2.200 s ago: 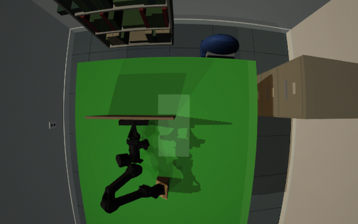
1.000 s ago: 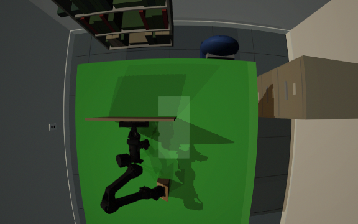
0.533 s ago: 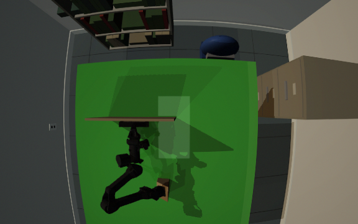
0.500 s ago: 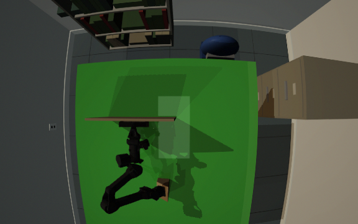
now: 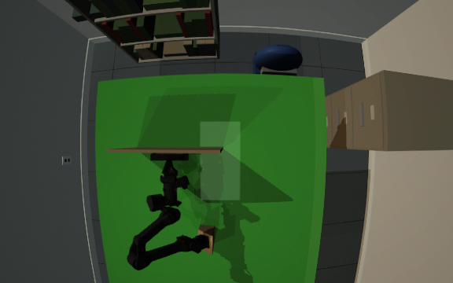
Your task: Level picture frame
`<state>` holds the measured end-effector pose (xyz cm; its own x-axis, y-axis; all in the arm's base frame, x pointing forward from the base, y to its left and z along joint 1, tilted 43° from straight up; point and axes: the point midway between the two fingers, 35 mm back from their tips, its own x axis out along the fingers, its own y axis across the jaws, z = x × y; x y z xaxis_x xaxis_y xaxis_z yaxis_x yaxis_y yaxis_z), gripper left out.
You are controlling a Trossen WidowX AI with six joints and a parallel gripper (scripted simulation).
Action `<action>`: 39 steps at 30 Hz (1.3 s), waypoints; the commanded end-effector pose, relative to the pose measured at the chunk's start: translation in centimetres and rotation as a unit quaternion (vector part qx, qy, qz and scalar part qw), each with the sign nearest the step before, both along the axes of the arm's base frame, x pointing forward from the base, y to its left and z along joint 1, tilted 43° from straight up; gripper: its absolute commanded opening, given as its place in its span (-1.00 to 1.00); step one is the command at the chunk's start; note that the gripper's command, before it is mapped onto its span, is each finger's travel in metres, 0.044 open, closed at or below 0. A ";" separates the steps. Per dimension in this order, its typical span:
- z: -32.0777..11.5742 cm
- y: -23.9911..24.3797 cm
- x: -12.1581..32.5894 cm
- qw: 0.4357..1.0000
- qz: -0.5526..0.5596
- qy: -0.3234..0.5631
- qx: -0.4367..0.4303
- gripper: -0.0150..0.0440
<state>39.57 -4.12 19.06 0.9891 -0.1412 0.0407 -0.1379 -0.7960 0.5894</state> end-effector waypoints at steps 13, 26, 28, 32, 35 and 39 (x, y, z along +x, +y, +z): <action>0.1 0.0 0.0 1.000 0.001 0.000 -0.002 -0.49; 0.2 -0.3 0.0 1.000 0.001 0.000 -0.002 -0.49; 0.3 -0.3 -0.1 1.000 0.001 0.000 -0.002 -0.49; 0.3 -0.5 -0.1 1.000 0.001 0.000 -0.002 -0.49; 0.4 -0.5 -0.1 1.000 0.001 0.000 -0.003 -0.49; 0.5 -0.6 -0.1 1.000 0.001 0.000 -0.003 -0.49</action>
